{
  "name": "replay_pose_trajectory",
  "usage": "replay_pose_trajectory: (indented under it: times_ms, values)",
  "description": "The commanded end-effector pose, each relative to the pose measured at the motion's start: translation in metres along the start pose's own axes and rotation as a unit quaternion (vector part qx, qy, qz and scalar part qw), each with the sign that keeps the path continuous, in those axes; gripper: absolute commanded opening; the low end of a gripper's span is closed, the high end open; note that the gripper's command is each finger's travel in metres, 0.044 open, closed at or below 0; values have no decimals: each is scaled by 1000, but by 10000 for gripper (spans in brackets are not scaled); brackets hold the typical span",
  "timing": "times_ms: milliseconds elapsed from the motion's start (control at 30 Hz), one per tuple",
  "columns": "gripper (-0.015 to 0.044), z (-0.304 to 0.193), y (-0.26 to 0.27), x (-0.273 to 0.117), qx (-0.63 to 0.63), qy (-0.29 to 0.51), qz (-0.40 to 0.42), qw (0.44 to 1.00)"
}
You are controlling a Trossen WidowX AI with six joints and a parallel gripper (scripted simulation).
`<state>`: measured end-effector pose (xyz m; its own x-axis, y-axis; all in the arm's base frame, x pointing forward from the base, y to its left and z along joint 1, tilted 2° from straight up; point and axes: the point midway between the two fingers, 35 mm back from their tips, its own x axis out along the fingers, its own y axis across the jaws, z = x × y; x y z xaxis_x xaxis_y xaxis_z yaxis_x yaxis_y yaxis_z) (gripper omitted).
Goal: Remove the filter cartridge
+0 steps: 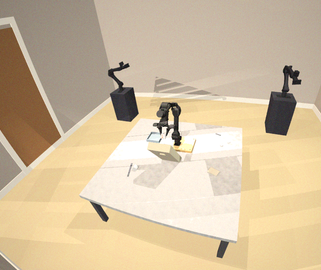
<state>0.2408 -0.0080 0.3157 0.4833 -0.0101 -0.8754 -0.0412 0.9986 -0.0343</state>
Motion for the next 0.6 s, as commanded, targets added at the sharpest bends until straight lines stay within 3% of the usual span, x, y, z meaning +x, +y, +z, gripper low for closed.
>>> replay_pose_trajectory:
  times_ms: [0, 567]
  values:
    - [0, 2, -12, 1, -2, -4, 1, 1000]
    - [0, -2, -50, 5, 7, -5, -6, 1000]
